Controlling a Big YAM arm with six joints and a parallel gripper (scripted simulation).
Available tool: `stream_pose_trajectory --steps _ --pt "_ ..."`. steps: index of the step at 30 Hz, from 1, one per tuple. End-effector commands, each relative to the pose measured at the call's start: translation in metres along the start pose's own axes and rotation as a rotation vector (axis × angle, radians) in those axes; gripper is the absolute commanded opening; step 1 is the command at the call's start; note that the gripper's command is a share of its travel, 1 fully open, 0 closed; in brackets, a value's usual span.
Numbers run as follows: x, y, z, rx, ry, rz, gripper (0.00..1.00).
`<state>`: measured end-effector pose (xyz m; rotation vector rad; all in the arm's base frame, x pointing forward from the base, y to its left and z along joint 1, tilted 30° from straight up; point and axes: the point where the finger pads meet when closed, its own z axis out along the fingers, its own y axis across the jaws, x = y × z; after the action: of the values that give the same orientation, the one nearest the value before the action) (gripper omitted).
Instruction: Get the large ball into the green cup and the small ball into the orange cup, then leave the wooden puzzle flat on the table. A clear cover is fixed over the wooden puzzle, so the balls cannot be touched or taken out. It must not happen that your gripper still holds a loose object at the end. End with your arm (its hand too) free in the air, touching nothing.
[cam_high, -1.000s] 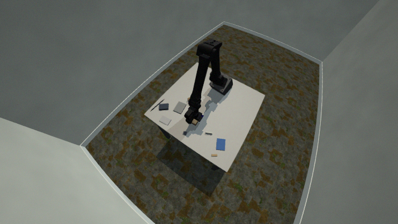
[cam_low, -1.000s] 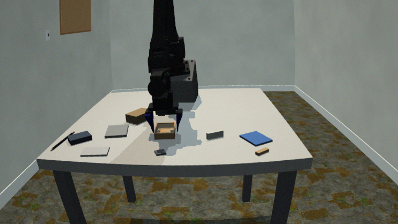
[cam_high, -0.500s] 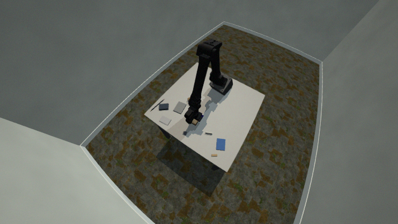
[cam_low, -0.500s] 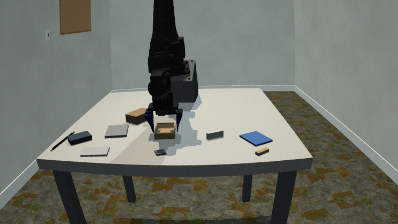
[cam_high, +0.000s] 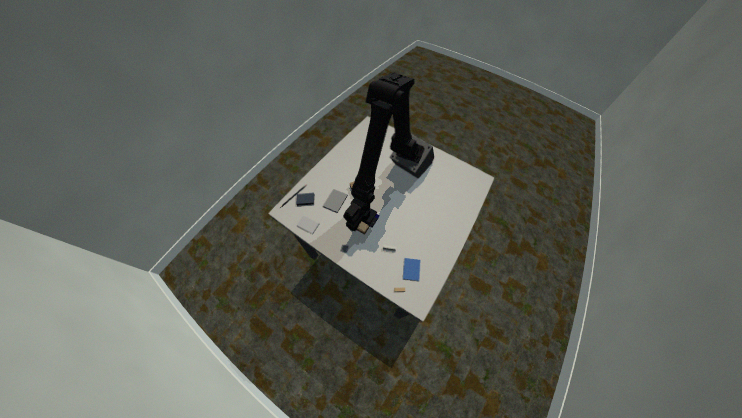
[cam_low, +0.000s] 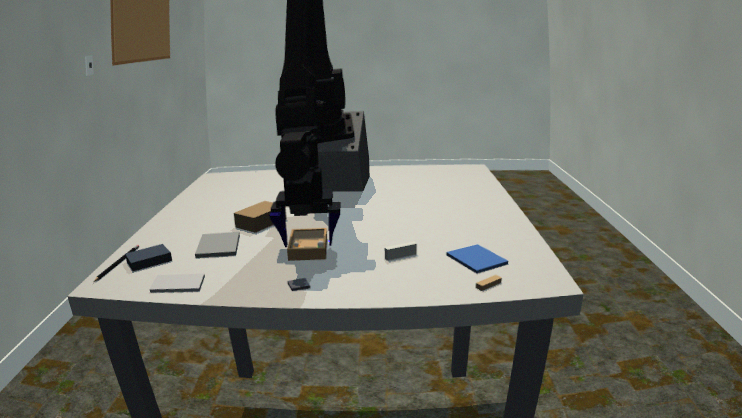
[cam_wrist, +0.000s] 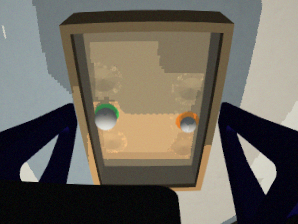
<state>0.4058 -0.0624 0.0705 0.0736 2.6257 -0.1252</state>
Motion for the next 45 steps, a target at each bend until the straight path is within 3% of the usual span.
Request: stream_pose_trajectory --steps 1,10,25,30,36,45 --pt "-0.011 -0.004 -0.016 0.005 -0.033 -0.007 0.87" --pt "-0.025 -0.002 -0.045 0.003 -0.058 -0.011 0.87" --pt "-0.026 0.001 -0.087 0.000 -0.064 -0.002 0.87" --pt "-0.020 -0.001 -0.088 0.002 -0.049 0.004 0.87" --pt "-0.026 -0.001 -0.098 0.002 -0.065 0.004 0.87" --pt "-0.021 0.000 -0.092 0.001 -0.045 0.003 0.87"
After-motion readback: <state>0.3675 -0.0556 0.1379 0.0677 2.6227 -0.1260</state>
